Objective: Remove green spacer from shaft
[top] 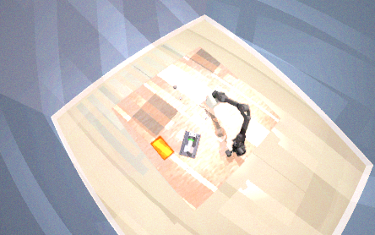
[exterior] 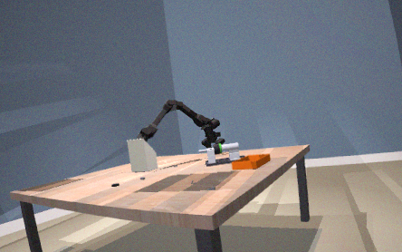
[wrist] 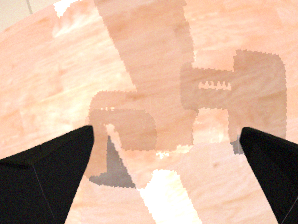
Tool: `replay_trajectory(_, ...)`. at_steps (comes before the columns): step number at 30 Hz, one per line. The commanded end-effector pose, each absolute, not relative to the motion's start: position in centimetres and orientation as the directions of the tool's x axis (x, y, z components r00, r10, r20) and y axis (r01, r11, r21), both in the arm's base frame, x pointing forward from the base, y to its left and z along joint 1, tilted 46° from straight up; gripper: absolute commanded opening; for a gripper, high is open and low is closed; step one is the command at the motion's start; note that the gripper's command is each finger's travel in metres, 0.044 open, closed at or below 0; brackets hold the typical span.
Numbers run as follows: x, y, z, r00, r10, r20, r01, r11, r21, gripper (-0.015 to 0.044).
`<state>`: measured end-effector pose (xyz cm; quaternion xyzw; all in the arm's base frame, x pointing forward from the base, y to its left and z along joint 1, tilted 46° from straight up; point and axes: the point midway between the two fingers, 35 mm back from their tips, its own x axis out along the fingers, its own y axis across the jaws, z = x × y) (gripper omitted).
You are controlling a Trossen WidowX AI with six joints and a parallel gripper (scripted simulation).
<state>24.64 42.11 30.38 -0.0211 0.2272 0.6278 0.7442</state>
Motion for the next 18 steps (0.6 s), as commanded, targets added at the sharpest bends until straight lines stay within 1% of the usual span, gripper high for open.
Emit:
replay_trajectory(1, 28.0, 39.4, 28.0, 0.183, 0.885, -0.427, -0.947, 0.276, 0.166, 0.0440)
replay_trajectory(2, 28.8, 38.7, 27.5, 0.199, 0.875, -0.442, -0.947, 0.288, 0.144, 0.0440)
replay_trajectory(10, 35.5, 30.8, 22.5, 0.264, 0.782, -0.565, -0.891, 0.422, 0.168, 0.0440)
replay_trajectory(18, 40.3, 21.0, 17.4, 0.310, 0.695, -0.649, -0.832, 0.529, 0.168, 0.0440)
